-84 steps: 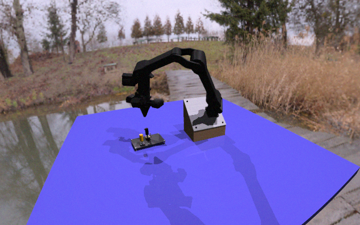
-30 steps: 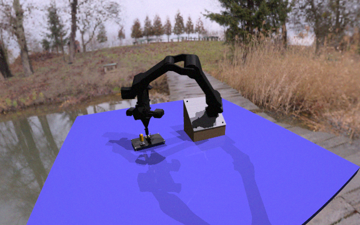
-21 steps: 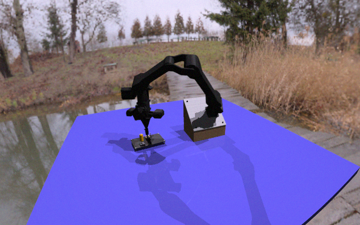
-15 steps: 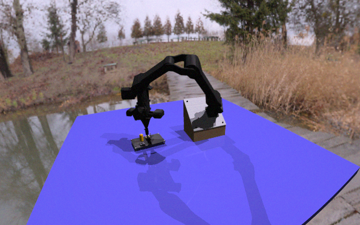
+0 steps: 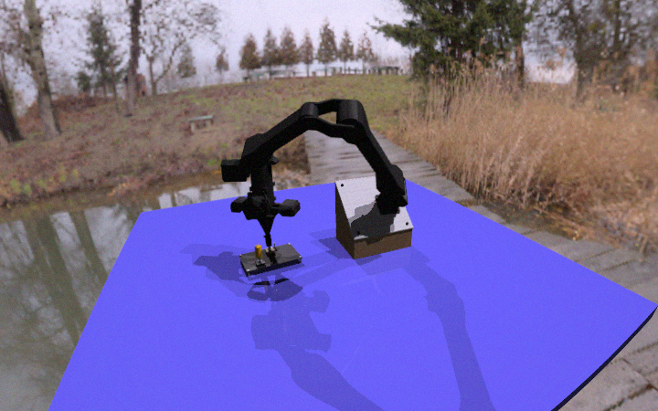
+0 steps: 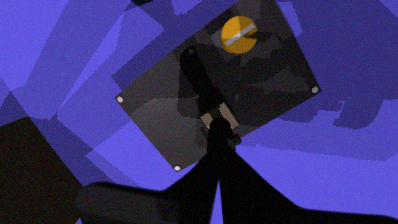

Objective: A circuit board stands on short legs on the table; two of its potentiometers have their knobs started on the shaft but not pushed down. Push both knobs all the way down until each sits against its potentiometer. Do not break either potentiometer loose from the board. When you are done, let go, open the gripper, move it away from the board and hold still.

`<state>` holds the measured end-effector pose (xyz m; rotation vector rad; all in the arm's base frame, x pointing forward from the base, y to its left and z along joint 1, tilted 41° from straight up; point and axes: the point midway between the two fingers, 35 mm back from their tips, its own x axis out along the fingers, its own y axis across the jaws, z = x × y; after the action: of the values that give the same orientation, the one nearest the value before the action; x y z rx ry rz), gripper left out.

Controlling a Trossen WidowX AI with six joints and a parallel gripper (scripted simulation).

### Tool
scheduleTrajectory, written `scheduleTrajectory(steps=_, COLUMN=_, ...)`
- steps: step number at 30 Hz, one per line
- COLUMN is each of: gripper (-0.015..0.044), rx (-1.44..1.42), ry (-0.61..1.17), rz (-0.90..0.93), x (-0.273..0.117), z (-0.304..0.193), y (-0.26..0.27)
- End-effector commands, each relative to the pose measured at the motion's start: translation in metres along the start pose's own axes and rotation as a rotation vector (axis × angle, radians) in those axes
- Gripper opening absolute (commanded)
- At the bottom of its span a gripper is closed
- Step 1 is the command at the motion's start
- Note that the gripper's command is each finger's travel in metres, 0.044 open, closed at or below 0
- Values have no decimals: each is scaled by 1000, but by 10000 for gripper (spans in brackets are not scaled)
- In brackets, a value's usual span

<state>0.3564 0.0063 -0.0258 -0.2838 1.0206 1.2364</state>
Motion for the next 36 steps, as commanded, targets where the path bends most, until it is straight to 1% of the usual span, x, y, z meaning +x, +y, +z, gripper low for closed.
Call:
scheduleTrajectory(steps=1, gripper=0, rx=2, ry=-4, rz=0, x=1, z=1, y=0)
scheduleTrajectory(steps=36, gripper=0, rx=2, ry=-5, rz=0, x=5, z=1, y=0)
